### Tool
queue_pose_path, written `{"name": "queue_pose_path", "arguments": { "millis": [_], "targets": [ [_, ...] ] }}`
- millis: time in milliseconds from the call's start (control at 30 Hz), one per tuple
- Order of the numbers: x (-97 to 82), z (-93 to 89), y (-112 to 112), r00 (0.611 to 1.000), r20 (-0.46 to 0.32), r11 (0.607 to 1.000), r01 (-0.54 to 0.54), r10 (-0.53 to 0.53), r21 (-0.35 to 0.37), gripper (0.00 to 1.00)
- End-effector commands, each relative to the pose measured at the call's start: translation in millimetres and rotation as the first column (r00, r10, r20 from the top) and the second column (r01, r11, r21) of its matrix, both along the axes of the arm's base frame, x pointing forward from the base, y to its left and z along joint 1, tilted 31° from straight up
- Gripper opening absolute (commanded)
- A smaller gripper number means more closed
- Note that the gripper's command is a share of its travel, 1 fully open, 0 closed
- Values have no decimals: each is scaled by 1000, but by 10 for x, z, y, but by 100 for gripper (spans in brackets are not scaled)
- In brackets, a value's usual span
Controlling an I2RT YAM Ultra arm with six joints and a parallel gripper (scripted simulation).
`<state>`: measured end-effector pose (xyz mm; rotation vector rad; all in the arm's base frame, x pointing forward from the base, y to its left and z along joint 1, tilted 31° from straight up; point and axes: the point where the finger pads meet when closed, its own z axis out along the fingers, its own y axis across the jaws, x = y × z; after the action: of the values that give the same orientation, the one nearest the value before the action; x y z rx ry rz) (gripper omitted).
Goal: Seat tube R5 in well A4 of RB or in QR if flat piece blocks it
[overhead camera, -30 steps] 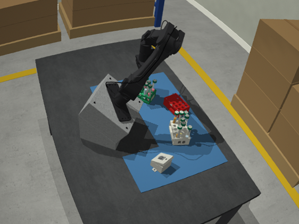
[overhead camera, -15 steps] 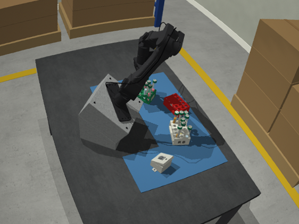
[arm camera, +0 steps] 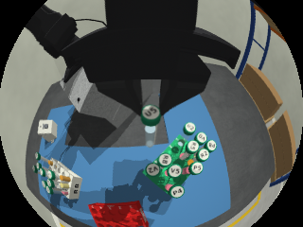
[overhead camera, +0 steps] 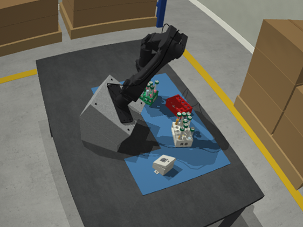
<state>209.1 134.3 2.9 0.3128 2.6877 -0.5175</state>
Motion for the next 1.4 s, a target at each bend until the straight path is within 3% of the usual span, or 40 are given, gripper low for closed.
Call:
{"name": "queue_pose_path", "arguments": {
  "millis": [0,100,567,867,1367],
  "targets": [
    [42,116,-112,1000,14,1000,-14,14,-2,0],
    [117,186,-62,999,30,1000,-14,14,17,0],
    [250,364,-483,1000,8,1000,-13,13,-6,0],
    [462,582,-566,999,41,1000,-13,12,20,0],
    [644,799,-878,999,37,1000,-14,13,27,0]
  ]
}}
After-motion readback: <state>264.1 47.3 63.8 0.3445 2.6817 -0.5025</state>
